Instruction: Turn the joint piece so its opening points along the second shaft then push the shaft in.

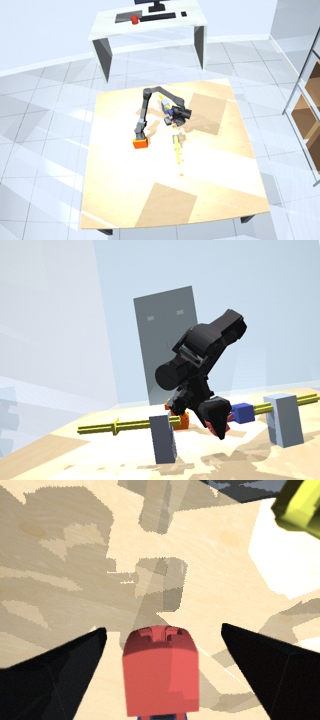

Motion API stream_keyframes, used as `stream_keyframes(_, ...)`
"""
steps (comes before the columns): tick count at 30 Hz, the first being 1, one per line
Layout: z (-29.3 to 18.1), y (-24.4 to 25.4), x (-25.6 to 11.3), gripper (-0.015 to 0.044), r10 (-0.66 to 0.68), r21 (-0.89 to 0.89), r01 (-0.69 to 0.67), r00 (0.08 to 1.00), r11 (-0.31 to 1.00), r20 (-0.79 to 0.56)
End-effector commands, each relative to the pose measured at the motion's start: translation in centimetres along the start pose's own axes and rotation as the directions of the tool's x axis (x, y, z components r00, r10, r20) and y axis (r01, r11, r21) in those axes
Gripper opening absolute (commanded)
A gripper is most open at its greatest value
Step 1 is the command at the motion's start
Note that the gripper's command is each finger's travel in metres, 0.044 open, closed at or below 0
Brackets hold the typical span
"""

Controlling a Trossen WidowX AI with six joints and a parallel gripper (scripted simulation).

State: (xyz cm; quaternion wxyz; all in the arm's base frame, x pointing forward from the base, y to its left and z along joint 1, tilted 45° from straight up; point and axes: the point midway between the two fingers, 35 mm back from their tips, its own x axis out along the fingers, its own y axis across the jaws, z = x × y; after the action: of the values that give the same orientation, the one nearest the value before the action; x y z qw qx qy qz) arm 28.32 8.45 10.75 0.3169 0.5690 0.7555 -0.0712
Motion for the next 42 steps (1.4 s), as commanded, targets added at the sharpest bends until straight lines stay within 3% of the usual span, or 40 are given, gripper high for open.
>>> stream_keyframes(1, -0.2, 0.4, -0.5, 0.044, 0.027, -0.012, -0.028, 0.999, 1.0, -0.035)
stream_keyframes(10, -0.2, 0.3, -0.9, 0.044, 0.031, -0.021, -0.032, 0.999, 0.999, -0.019)
stream_keyframes(28, -4.3, -0.7, -14.7, 0.044, 0.262, -0.371, -0.134, 0.91, 0.919, 0.321)
stream_keyframes(33, -4.3, -0.7, -14.7, 0.044, 0.261, -0.376, -0.131, 0.91, 0.918, 0.322)
stream_keyframes(42, 1.6, -0.3, -12.0, 0.044, 0.155, -0.483, -0.044, 0.969, 0.874, 0.191)
